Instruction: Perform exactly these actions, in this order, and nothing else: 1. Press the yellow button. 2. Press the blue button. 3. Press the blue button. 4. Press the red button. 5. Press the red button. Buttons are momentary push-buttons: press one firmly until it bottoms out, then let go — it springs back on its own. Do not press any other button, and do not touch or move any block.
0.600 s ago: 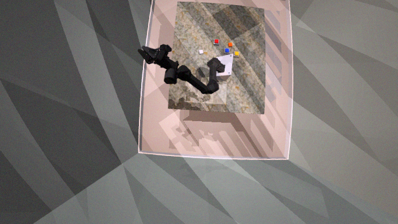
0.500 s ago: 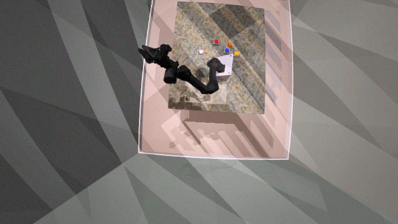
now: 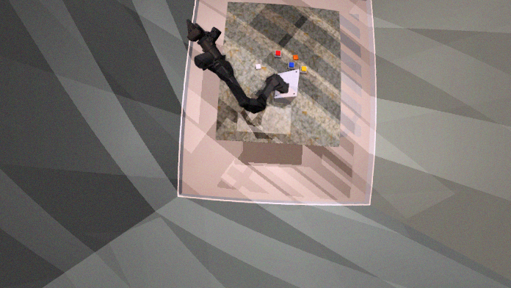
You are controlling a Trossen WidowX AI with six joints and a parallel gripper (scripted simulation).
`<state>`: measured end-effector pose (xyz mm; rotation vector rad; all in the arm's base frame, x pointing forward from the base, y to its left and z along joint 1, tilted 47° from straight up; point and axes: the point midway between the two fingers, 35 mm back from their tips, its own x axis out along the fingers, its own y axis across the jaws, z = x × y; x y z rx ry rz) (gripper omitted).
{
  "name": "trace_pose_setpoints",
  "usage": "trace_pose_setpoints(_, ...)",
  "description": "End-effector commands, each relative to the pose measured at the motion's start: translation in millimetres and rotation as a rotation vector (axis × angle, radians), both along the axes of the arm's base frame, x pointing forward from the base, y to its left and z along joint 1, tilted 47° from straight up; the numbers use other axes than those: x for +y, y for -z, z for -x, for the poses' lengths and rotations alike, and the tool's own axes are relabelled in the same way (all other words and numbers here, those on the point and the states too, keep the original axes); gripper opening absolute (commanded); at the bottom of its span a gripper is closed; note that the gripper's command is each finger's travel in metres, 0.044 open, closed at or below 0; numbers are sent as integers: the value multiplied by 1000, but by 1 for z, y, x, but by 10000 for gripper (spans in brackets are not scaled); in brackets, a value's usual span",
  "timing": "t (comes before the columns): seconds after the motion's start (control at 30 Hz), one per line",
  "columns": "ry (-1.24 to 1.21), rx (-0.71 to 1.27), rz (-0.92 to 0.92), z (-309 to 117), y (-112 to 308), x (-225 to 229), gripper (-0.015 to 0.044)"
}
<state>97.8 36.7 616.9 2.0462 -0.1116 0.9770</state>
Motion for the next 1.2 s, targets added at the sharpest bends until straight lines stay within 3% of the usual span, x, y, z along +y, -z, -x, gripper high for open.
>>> trace_pose_setpoints(0.0,154,126,212,-68,30,14,400)
trace_pose_setpoints(0.33,390,405,721,-200,128,7,400)
trace_pose_setpoints(0.63,411,648,1190,-281,248,-32,400)
trace_pose_setpoints(0.9,242,817,1568,-310,369,-81,400)
trace_pose_setpoints(1.17,-100,883,1840,-295,490,-127,400)
